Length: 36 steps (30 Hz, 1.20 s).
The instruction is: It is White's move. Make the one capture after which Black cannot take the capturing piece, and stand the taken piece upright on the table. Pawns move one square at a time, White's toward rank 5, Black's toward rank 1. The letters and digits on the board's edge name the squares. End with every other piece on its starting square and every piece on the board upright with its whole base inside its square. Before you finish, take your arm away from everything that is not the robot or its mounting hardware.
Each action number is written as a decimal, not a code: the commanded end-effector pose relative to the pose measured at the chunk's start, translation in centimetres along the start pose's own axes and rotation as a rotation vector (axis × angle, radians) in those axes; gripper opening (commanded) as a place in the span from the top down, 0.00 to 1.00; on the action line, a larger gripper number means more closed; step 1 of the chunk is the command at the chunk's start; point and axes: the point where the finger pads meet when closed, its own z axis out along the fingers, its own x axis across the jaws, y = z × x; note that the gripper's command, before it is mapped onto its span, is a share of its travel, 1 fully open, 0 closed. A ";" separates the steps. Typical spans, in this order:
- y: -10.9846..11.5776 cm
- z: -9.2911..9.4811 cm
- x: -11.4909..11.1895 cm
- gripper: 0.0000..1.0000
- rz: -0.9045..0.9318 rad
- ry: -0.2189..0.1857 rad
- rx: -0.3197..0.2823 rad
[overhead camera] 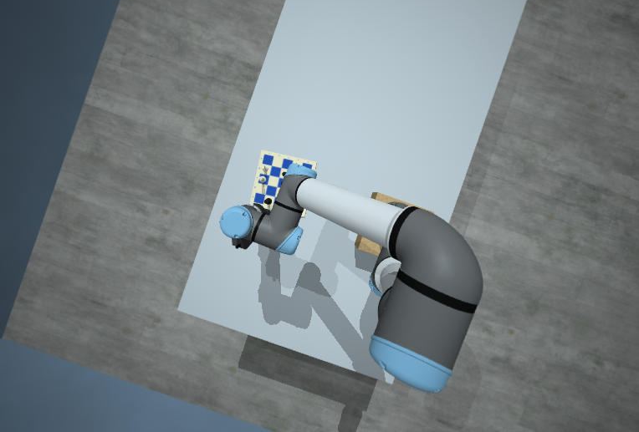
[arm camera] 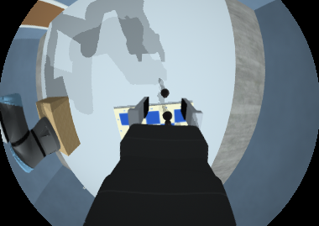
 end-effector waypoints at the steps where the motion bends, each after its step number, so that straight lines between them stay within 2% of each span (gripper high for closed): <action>1: 0.0 -0.1 0.0 0.00 0.000 0.001 0.000; 14: 0.9 -0.2 0.1 0.00 0.094 0.002 0.000; 17: 1.6 -0.2 0.2 0.00 0.163 0.002 0.000; 23: 3.6 -0.4 0.3 0.00 0.365 0.002 0.000; 29: 6.4 -0.7 0.3 0.00 0.641 0.002 0.001; 31: 6.4 -0.7 0.3 0.00 0.641 0.002 0.001; 36: 9.2 -0.9 0.0 0.00 0.909 0.002 0.001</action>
